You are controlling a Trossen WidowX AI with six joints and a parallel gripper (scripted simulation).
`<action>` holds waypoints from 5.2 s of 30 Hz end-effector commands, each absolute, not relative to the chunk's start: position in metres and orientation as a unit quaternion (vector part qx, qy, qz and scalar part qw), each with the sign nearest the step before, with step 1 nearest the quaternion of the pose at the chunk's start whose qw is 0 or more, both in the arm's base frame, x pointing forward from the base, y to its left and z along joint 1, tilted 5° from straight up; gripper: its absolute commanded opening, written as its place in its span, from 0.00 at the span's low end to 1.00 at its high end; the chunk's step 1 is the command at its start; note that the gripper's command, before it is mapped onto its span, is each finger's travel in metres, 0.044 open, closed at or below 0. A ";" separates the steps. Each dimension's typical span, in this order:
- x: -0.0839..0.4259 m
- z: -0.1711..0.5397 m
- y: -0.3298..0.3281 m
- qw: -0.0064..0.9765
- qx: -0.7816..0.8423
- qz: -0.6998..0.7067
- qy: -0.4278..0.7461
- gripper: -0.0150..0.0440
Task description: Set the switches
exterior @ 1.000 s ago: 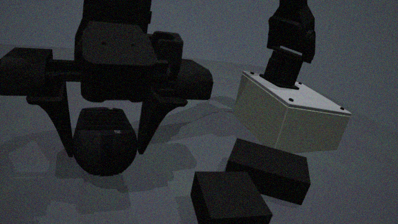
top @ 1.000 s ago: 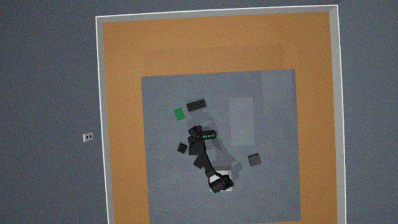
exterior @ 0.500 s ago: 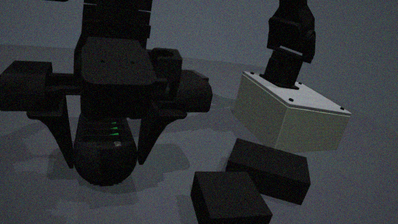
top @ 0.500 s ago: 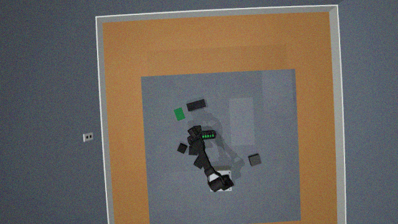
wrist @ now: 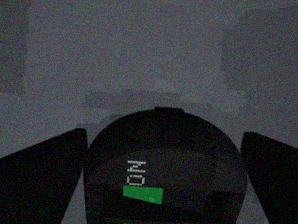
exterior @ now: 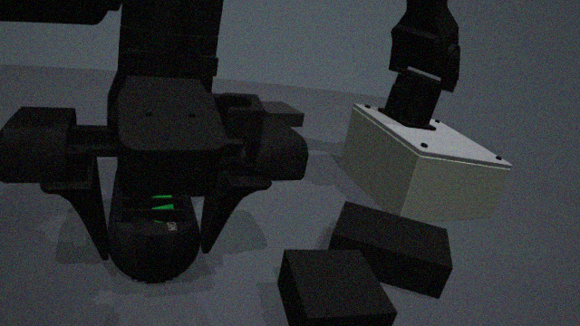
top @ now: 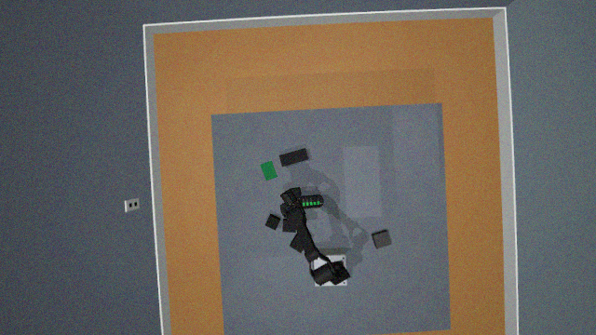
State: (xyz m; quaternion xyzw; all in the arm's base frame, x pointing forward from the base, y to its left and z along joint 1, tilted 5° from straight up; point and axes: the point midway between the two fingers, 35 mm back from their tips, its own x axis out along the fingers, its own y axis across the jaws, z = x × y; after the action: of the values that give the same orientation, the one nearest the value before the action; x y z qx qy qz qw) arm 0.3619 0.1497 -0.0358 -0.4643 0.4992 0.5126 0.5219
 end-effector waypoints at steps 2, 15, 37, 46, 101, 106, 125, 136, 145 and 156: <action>0.358 -0.042 0.148 0.518 -0.462 0.512 0.506 0.83; 0.361 -0.039 0.150 0.521 -0.464 0.513 0.500 1.00; 0.360 -0.003 0.087 0.520 -0.465 0.512 0.501 1.00; 0.360 -0.003 0.087 0.520 -0.465 0.512 0.501 1.00; 0.351 -0.033 0.027 0.528 -0.449 0.495 0.523 1.00; 0.350 -0.041 0.027 0.528 -0.449 0.495 0.523 1.00; 0.350 -0.042 0.027 0.528 -0.449 0.495 0.523 0.85; 0.349 -0.042 0.026 0.528 -0.449 0.495 0.523 0.63; 0.348 -0.043 0.019 0.528 -0.449 0.495 0.523 0.25; 0.346 -0.043 0.009 0.528 -0.450 0.495 0.524 0.25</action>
State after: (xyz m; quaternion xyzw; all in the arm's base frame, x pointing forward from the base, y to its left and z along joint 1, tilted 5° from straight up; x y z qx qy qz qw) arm 0.3502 0.0155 -0.0408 -0.4499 0.5187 0.4956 0.5320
